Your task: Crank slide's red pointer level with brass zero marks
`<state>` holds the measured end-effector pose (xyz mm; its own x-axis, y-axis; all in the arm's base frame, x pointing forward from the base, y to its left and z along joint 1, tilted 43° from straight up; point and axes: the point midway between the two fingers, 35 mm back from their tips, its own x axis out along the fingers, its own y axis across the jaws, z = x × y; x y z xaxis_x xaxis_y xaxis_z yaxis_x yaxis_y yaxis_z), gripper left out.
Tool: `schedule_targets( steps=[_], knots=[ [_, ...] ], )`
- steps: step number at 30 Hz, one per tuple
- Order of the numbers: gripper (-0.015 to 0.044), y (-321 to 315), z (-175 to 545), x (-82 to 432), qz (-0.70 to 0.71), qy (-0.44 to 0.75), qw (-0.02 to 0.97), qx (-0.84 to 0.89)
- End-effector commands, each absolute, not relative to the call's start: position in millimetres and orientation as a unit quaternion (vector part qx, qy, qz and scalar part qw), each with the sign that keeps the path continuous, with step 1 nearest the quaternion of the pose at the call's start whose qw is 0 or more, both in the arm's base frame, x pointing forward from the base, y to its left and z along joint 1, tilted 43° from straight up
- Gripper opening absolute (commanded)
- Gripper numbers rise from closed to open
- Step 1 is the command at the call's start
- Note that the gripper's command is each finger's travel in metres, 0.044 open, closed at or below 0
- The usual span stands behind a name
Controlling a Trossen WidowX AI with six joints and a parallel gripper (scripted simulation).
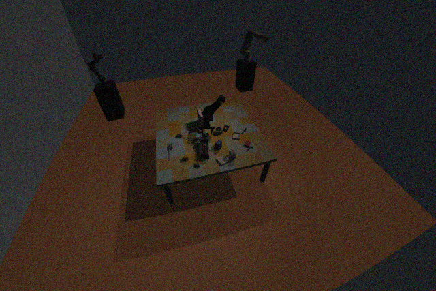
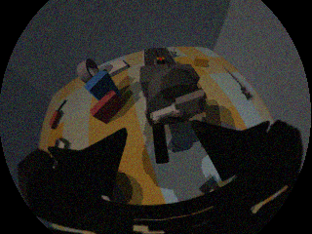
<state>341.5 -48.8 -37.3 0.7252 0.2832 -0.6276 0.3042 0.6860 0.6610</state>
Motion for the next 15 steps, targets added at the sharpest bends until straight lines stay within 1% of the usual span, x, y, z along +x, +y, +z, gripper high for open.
schedule_targets(
  steps=[1,6,15],
  knots=[
    [0.044,-57.0,-26.5,341.5,-0.003,0.37,0.841,0.395],
    [0.044,-64.0,-19.6,341.1,-0.003,0.37,0.841,0.395],
    [0.044,-110.4,25.4,338.9,-0.007,0.371,0.841,0.393]
  ],
)
